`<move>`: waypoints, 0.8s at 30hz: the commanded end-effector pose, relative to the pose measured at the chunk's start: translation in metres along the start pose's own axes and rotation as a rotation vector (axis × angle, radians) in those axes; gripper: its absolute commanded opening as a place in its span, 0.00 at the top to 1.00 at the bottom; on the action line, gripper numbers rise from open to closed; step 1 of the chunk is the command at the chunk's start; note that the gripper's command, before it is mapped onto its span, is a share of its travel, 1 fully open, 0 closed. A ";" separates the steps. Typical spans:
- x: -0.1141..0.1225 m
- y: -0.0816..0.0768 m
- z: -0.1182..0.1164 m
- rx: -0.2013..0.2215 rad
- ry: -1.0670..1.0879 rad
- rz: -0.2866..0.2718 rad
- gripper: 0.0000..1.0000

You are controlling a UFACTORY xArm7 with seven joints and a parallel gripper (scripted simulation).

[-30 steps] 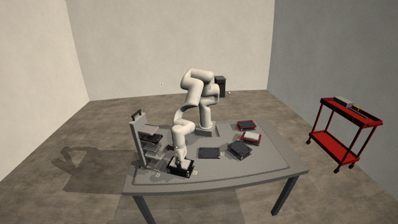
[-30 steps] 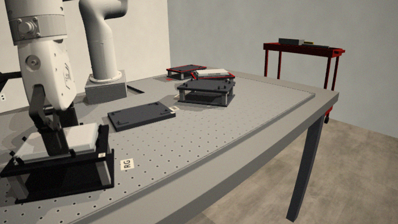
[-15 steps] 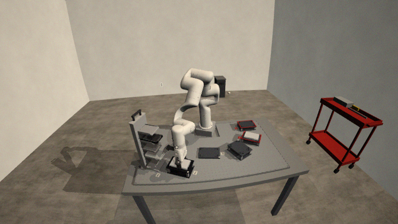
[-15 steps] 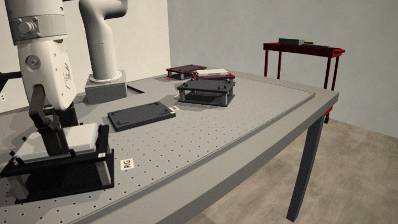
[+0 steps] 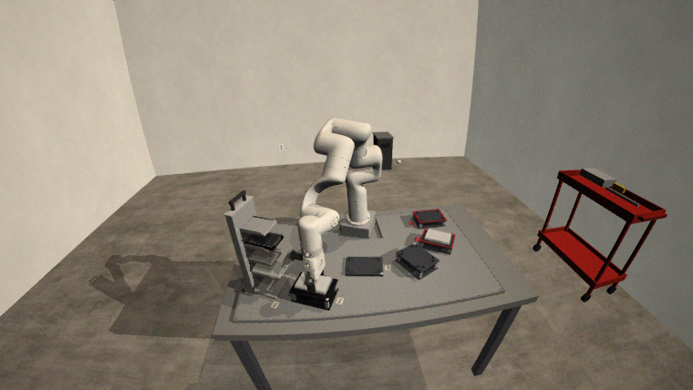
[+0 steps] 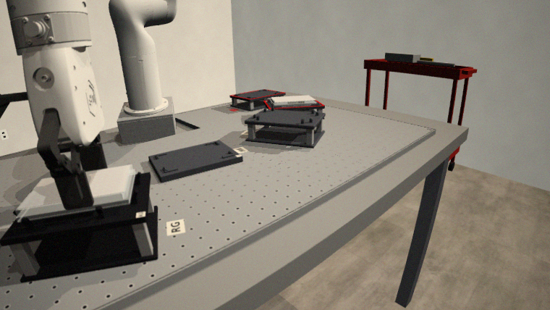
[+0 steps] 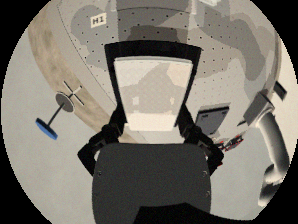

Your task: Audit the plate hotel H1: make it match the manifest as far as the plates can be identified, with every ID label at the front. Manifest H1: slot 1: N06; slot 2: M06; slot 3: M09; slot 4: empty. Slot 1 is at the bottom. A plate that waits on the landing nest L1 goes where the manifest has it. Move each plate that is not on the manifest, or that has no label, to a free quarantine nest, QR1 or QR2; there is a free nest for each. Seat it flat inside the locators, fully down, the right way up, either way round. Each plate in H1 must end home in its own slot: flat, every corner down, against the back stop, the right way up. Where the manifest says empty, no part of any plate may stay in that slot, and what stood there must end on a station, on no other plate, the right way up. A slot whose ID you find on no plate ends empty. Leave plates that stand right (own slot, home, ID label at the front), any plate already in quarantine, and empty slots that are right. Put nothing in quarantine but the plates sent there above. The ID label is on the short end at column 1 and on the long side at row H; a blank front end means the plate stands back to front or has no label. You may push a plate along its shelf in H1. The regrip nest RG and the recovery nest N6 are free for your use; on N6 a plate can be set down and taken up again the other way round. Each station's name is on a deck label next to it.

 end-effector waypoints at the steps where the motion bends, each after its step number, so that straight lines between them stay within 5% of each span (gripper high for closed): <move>1: 0.000 -0.003 -0.001 -0.004 0.000 0.000 1.00; 24: 0.000 -0.017 -0.001 -0.004 0.000 0.000 1.00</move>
Point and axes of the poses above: the point where the finger pads meet when closed, its own y axis out along the fingers, its own z axis across the jaws, x = y × z, the point moved 9 cm from there along -y, back along the fingers, and after that the axes turned 1 degree about -y, right-handed, at the moved point
